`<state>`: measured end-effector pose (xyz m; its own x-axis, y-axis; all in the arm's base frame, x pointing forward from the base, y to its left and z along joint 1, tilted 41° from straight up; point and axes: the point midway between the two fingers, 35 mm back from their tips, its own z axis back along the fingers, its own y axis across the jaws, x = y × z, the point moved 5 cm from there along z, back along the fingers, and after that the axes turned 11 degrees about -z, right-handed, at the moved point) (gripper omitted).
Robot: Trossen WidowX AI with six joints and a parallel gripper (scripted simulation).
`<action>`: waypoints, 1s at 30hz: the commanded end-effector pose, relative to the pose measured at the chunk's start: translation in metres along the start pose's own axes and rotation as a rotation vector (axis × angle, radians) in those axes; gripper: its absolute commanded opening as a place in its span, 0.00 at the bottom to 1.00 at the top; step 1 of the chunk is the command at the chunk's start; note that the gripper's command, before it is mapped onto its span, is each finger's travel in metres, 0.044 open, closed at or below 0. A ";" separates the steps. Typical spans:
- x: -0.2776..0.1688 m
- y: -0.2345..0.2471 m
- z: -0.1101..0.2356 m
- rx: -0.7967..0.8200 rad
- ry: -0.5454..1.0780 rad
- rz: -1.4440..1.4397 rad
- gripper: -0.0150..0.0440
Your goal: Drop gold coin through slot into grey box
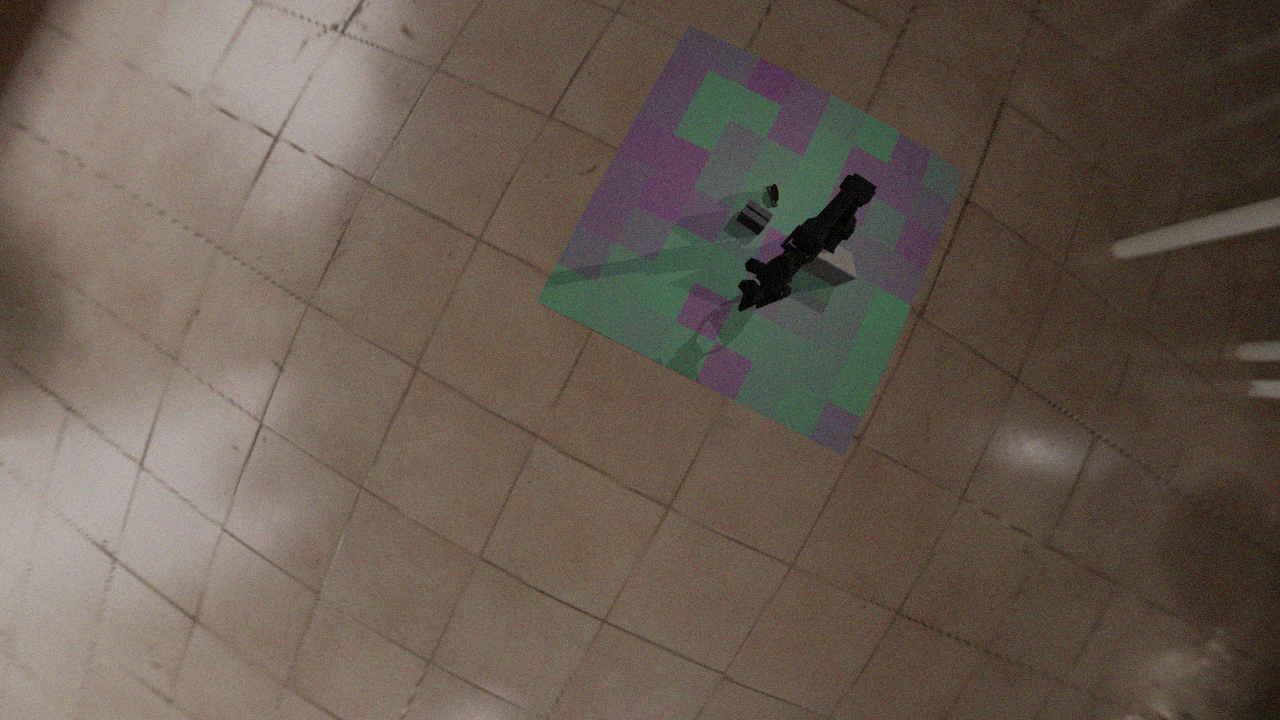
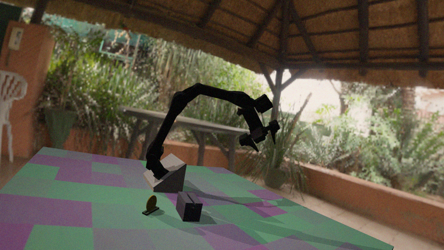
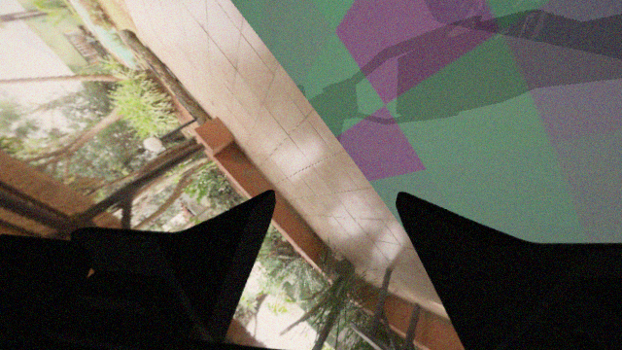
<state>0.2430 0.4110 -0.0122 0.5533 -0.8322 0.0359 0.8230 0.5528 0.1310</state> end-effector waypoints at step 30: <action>0.350 -0.186 0.201 -0.487 -0.565 -0.136 0.53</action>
<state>0.2753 0.0338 0.1664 0.3863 -0.7389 0.5521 0.9223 0.3177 -0.2202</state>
